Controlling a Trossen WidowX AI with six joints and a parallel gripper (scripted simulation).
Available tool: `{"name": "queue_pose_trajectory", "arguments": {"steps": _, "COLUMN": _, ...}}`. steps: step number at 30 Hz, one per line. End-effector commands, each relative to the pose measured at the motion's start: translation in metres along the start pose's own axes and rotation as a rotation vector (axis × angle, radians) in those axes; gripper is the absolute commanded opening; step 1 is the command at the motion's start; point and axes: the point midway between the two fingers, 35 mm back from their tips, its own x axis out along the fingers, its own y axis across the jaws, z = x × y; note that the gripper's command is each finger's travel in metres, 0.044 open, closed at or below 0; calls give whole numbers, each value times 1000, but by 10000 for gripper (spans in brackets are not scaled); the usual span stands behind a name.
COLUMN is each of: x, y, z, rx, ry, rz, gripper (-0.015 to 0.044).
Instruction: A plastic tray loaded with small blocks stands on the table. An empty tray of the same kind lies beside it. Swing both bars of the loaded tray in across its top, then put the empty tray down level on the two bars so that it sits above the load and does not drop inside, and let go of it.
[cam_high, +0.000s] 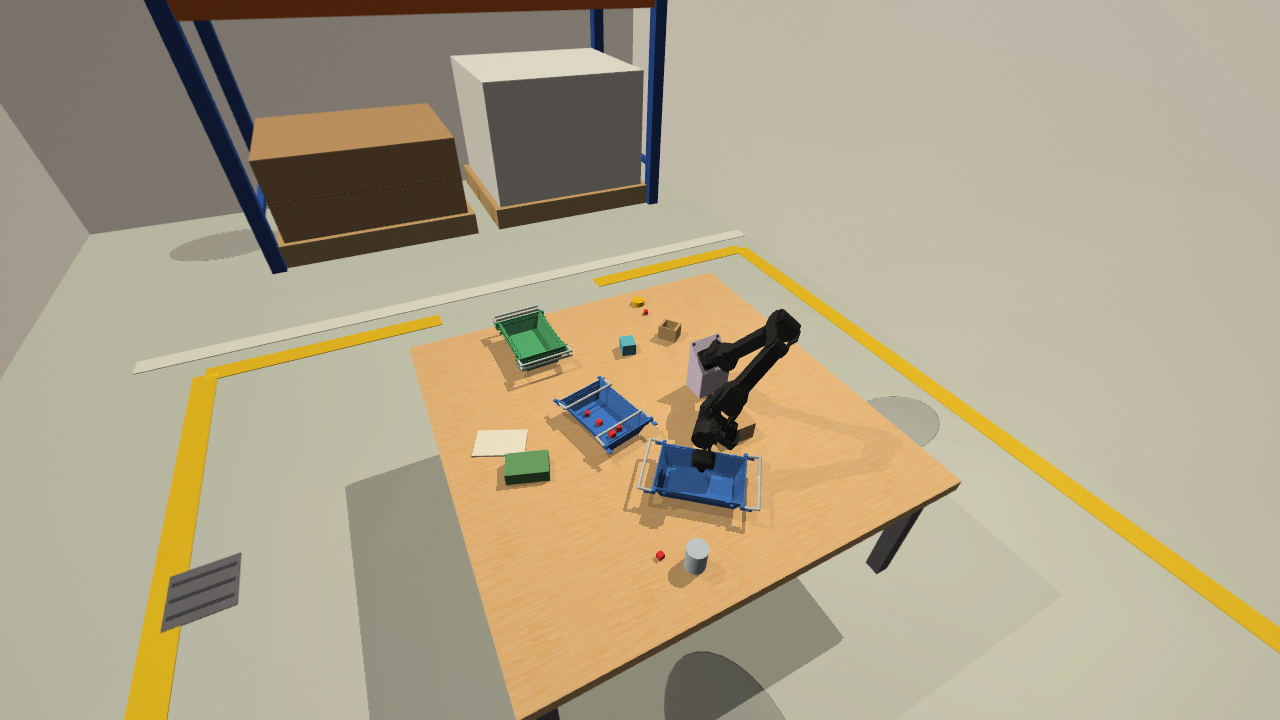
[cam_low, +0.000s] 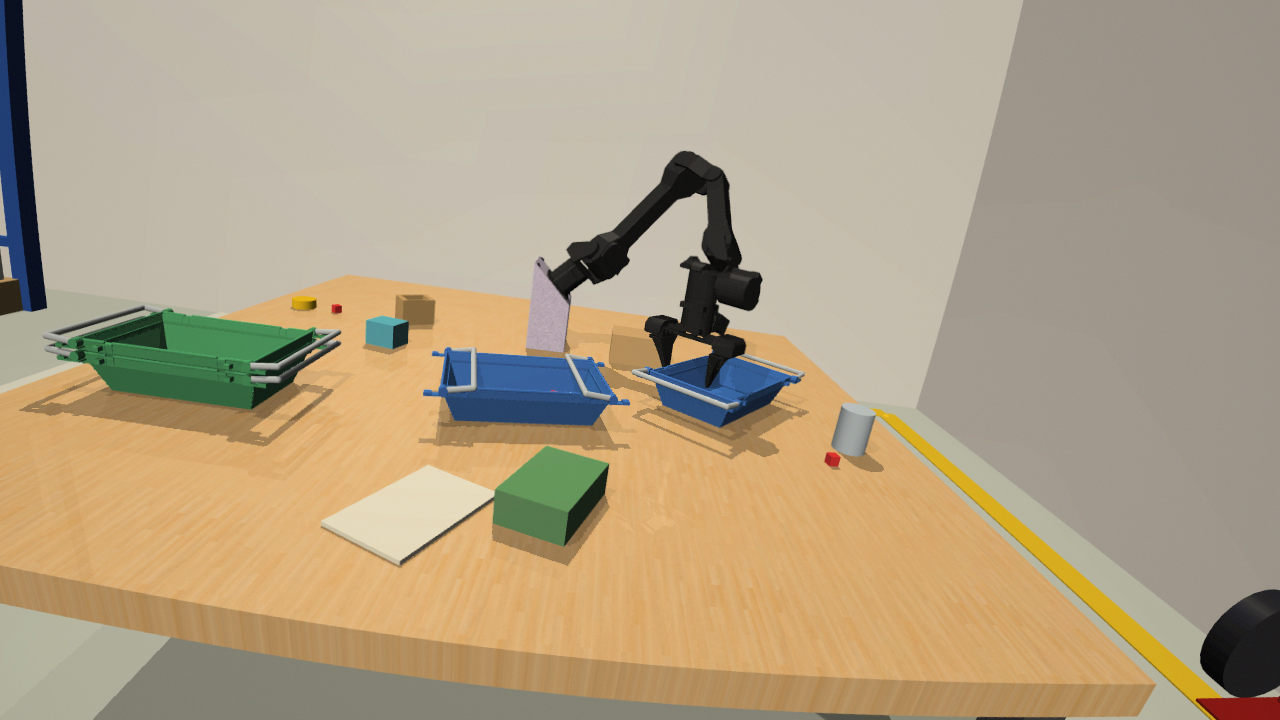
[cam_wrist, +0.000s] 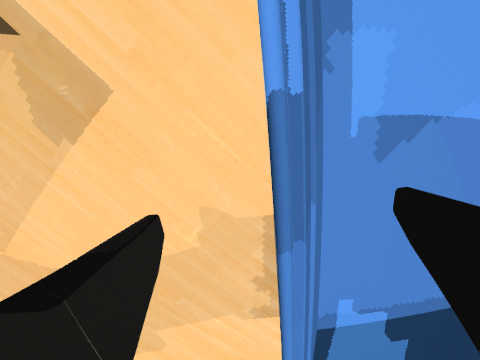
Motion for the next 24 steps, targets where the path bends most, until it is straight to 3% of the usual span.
{"name": "queue_pose_trajectory", "arguments": {"steps": 1, "x": 12, "y": 3, "z": 0, "rx": 8, "ry": 3, "rz": 3, "gripper": 440}}
{"name": "queue_pose_trajectory", "arguments": {"steps": 7, "x": 12, "y": 3, "z": 0, "rx": 8, "ry": 3, "rz": 3, "gripper": 440}}
{"name": "queue_pose_trajectory", "arguments": {"steps": 21, "x": 12, "y": 3, "z": 0, "rx": 8, "ry": 3, "rz": 3, "gripper": 235}}
{"name": "queue_pose_trajectory", "arguments": {"steps": 24, "x": 12, "y": 3, "z": 0, "rx": 8, "ry": 3, "rz": 3, "gripper": 215}}
